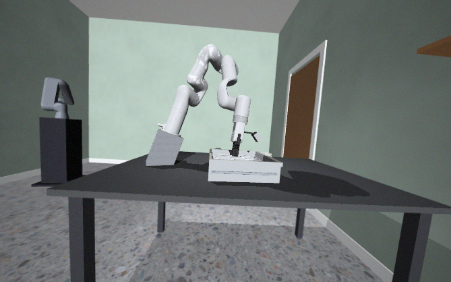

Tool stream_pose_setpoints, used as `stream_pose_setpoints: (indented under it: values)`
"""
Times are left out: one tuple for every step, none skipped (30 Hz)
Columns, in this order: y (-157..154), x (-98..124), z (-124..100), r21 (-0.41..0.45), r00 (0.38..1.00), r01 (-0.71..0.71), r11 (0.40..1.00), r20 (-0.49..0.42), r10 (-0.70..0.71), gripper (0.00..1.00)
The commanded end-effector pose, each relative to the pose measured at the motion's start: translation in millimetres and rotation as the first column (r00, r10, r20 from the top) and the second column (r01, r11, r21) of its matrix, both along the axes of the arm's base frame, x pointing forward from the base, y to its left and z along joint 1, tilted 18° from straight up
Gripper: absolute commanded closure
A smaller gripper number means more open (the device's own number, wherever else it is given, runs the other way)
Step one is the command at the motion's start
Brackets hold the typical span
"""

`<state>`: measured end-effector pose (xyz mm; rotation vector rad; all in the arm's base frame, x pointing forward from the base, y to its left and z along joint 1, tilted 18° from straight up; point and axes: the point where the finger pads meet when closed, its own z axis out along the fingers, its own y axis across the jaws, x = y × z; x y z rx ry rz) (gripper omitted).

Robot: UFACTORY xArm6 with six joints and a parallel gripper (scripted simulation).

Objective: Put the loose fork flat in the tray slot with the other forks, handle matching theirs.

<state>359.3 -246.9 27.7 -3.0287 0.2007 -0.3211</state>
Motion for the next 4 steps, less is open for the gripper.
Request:
stream_pose_setpoints:
  values:
    - [-0.7,0.3,1.9,-0.002,1.000,0.000,1.000,0.001,0.000,0.76]
    - [-0.7,0.3,1.9,-0.002,1.000,0.000,1.000,0.001,0.000,0.76]
    - [-0.7,0.3,1.9,-0.002,1.000,0.000,1.000,0.001,0.000,0.76]
    - [-0.7,0.3,1.9,-0.002,1.000,0.000,1.000,0.001,0.000,0.76]
